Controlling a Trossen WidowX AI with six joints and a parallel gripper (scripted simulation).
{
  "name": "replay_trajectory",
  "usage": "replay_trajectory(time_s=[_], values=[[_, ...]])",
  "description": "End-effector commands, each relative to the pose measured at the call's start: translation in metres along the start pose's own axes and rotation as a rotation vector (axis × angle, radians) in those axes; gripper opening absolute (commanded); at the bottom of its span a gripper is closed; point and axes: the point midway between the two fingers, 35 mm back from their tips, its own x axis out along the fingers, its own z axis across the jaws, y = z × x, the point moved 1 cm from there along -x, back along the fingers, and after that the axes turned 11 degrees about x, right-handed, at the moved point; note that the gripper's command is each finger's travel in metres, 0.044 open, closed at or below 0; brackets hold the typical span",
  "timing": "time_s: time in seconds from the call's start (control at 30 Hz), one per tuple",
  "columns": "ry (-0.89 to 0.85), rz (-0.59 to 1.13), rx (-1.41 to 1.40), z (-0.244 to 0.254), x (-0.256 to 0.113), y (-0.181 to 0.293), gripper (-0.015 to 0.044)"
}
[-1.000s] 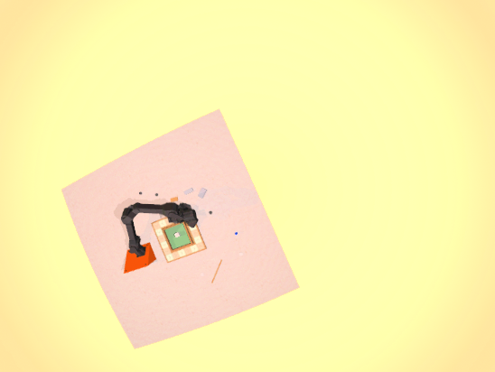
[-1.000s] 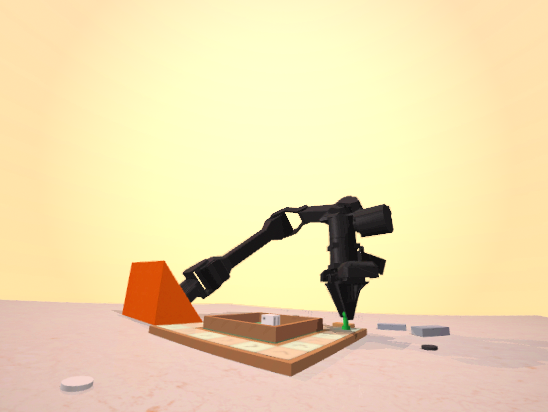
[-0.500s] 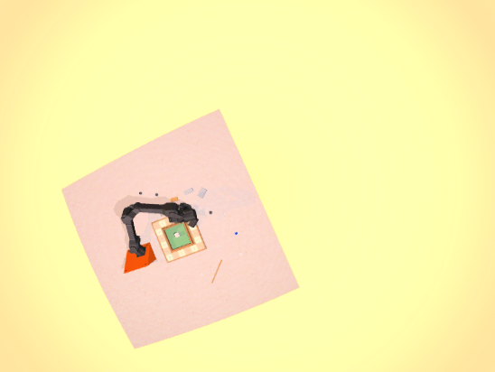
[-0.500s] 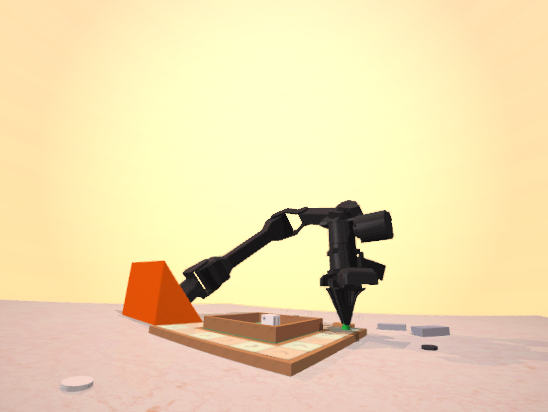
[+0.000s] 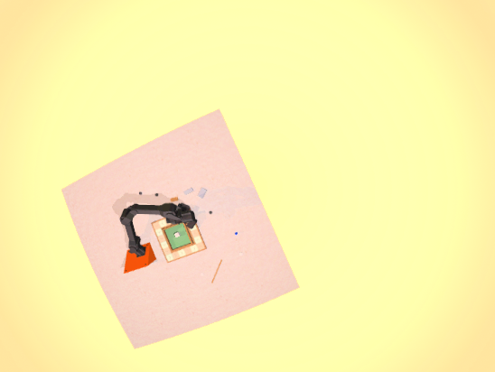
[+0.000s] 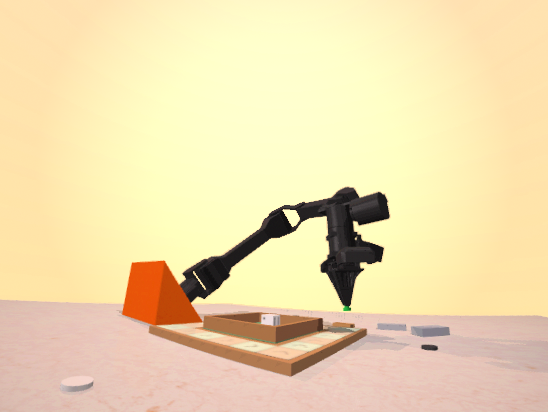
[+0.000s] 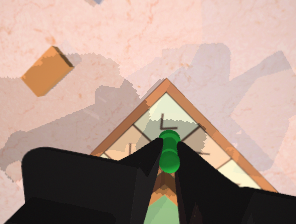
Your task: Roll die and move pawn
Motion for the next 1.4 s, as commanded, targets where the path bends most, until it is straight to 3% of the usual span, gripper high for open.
replay_trajectory(time_s=[0.0,0.33,1.37], values=[[0.022,-0.024,-0.006,0.001,-0.029,-0.001,0.0000],[0.059,-0.068,0.003,0.008,-0.091,0.005,0.0000],[0.010,-0.004,-0.005,0.042,-0.045,0.077,0.0000]])
